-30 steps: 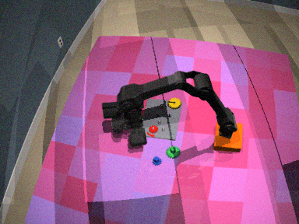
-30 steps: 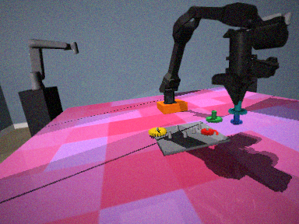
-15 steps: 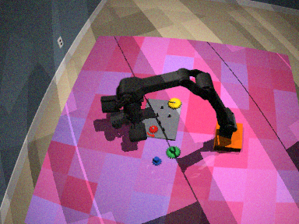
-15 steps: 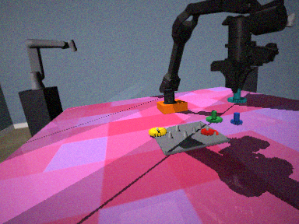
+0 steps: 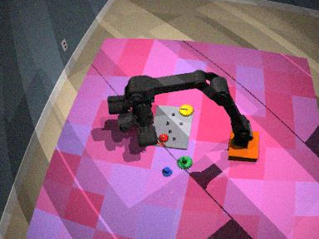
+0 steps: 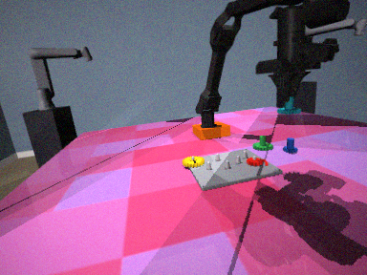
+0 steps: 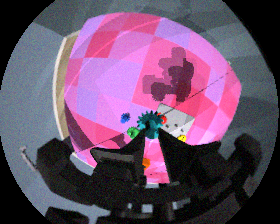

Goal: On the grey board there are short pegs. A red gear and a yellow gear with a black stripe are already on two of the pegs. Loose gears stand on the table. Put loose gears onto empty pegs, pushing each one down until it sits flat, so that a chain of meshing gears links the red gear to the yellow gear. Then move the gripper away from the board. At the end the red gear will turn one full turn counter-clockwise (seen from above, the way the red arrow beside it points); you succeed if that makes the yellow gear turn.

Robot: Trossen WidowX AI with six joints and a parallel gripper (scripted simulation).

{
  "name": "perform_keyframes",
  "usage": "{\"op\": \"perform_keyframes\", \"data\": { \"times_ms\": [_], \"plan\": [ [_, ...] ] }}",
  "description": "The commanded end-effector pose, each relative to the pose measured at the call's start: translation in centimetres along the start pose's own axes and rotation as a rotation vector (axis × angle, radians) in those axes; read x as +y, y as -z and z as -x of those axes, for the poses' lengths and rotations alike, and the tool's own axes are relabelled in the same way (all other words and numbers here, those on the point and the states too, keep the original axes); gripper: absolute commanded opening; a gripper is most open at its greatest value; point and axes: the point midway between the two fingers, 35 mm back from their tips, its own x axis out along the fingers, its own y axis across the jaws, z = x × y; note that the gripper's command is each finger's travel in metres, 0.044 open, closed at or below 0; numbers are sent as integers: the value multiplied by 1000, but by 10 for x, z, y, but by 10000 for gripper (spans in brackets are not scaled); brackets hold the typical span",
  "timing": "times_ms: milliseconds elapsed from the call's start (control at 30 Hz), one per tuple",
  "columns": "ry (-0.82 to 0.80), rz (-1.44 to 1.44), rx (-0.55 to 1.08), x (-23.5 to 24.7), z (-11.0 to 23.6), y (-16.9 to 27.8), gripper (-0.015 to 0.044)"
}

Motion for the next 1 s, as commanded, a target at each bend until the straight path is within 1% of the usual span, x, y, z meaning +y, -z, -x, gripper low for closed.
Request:
{"op": "perform_keyframes", "data": {
  "times_ms": [0, 967],
  "plan": [
    [-2, 2, 3, -4, -2, 2, 0],
    [2, 2, 5, -45, -32, 25, 0]
  ]
}}
